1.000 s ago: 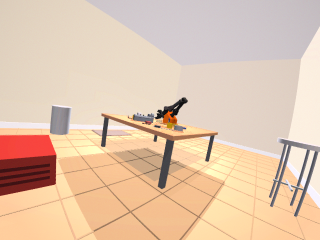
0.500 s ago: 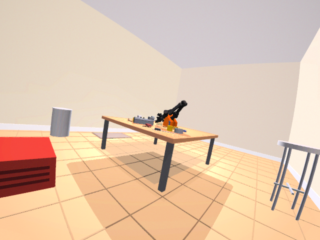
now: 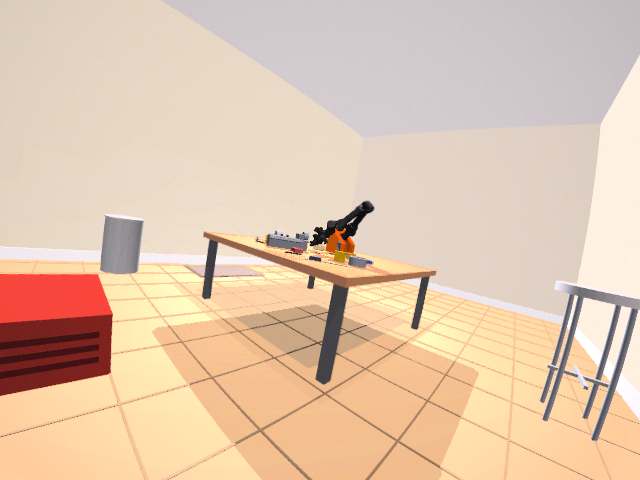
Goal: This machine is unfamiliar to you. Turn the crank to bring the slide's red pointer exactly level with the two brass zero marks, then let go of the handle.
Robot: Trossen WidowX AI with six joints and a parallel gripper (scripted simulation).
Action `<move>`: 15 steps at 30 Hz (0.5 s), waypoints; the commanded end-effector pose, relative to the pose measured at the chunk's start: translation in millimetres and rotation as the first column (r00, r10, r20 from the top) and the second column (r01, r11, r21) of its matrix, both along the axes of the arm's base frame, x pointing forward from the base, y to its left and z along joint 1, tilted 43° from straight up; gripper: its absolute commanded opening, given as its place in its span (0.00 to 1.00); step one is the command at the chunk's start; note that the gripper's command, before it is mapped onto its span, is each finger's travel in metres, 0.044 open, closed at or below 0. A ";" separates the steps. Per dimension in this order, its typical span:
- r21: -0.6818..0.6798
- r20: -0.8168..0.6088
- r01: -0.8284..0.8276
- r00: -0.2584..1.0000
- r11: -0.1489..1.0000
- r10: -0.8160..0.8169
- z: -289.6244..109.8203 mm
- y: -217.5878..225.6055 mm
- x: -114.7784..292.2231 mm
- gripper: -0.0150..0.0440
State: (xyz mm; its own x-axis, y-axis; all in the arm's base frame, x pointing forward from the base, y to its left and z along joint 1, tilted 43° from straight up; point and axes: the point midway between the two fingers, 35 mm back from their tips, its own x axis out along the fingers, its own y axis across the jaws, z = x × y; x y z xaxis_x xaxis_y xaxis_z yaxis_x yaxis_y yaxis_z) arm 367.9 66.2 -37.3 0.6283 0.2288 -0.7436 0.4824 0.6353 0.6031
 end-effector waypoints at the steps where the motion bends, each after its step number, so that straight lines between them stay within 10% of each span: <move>1: -0.006 -0.020 0.000 1.000 1.000 0.000 -8.5 -1.4 -3.7 0.25; 15: -0.006 -0.021 0.000 1.000 1.000 0.000 -11.6 -3.2 -5.7 0.25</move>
State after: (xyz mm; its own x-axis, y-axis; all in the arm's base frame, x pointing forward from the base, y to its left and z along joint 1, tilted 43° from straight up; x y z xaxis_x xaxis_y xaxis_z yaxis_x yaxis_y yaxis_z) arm 366.0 65.4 -41.0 0.6288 0.2322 -0.7421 0.4794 0.6357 0.6050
